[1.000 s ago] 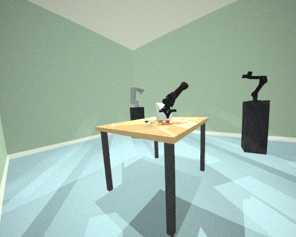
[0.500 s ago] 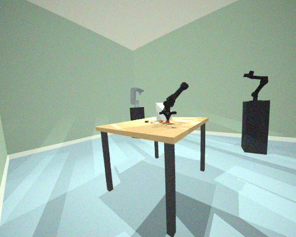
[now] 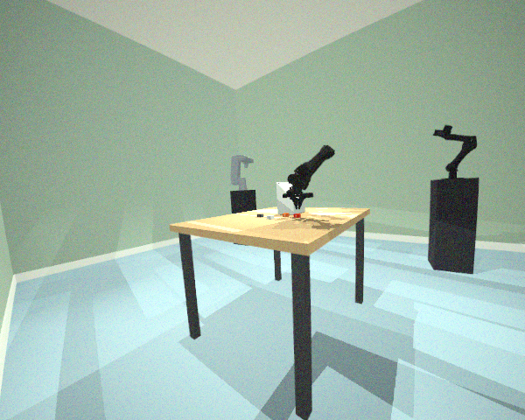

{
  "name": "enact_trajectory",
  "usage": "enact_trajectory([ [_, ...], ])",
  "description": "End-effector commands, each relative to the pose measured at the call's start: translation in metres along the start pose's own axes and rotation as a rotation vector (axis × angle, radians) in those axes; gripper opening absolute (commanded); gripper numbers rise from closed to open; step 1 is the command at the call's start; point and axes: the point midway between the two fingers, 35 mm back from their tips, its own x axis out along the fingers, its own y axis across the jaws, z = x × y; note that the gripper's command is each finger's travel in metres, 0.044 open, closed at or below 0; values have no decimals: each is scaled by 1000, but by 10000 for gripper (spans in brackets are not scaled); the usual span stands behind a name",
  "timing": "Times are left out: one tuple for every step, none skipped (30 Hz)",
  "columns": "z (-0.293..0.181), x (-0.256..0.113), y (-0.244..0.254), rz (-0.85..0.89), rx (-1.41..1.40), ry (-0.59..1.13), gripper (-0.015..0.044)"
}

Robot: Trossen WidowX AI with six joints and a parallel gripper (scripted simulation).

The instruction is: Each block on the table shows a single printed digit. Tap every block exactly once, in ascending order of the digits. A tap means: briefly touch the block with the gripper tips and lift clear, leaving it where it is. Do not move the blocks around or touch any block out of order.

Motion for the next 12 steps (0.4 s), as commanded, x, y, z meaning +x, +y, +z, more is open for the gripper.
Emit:
enact_trajectory([
  [13,-30,25,8,-17,-15,151],
  [15,-41,33,8,-18,-15,178],
  [16,-52,42,8,-18,-15,204],
  [16,-63,50,8,-18,-15,230],
  [15,-72,57,8,-18,-15,256],
  [15,-77,61,8,-18,-15,283],
  [15,-79,62,8,-18,-15,309],
  [15,-79,62,8,-18,-15,335],
  [15,-79,62,8,-18,-15,361],
  [15,-79,62,8,-18,-15,387],
  [15,-79,62,8,-18,-15,400],
  [15,-79,62,8,-18,-15,400],
])
